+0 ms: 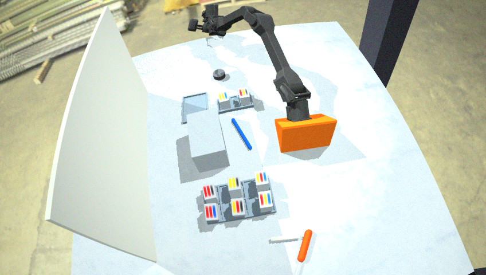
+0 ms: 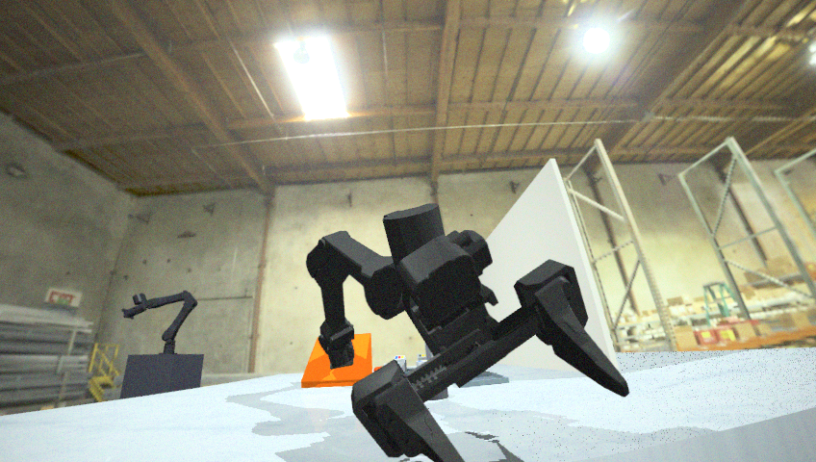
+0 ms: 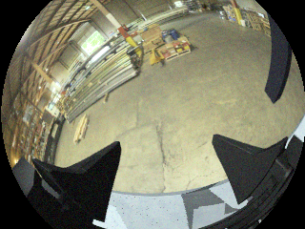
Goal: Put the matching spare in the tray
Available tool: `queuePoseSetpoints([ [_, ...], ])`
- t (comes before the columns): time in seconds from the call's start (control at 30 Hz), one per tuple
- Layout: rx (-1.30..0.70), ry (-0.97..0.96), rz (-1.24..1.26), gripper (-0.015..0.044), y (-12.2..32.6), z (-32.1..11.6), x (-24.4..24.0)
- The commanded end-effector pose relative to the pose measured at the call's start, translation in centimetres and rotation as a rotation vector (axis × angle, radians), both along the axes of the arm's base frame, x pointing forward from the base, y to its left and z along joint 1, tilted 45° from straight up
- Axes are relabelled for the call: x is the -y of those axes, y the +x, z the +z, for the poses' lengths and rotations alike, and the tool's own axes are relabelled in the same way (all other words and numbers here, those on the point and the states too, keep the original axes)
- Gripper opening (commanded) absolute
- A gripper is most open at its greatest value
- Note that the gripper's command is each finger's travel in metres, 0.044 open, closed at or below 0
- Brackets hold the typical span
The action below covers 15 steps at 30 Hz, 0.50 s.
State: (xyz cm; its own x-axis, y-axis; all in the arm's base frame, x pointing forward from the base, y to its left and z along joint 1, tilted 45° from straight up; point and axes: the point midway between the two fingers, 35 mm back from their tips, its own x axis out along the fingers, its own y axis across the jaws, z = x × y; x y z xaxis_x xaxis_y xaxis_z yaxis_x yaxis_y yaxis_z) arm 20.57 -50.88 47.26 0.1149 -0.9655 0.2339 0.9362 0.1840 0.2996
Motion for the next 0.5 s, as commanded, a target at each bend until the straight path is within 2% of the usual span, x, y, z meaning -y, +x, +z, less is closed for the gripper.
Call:
queuePoseSetpoints([
  [0.0,-0.048,0.06,0.09,0.044,4.7,-2.1,-1.6],
  [0.1,-0.056,0.067,0.19,0.044,8.9,-2.9,-3.4],
  [0.23,-0.109,0.162,0.257,0.044,12.6,-6.1,-5.1],
  [0.47,-0.239,0.344,0.331,0.044,17.2,-11.9,-8.8],
])
